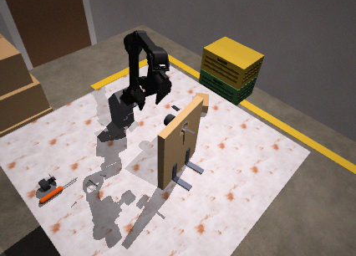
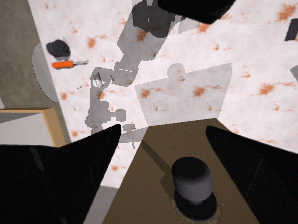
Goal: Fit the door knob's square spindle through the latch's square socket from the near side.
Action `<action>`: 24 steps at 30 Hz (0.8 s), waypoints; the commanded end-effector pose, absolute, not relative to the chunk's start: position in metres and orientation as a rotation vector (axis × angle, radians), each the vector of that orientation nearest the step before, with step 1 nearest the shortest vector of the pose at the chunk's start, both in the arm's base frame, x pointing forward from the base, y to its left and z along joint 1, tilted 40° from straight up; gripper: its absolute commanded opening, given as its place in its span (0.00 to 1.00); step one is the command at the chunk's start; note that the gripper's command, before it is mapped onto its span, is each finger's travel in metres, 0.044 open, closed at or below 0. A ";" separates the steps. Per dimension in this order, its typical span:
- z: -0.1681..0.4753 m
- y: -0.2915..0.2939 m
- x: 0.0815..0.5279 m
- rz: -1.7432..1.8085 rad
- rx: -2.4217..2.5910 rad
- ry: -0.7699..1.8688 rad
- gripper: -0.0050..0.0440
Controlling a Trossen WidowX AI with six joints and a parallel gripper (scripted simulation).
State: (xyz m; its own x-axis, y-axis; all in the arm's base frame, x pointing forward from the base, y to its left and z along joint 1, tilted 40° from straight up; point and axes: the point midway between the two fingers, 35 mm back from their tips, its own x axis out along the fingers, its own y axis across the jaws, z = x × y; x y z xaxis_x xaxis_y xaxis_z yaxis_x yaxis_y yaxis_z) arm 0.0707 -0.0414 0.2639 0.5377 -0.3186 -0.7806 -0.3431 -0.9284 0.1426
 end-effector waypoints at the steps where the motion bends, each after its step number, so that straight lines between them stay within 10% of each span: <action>1: 0.265 -0.042 0.070 1.330 -2.699 0.600 1.00; 24: 0.265 -0.023 0.078 1.356 -2.817 0.290 1.00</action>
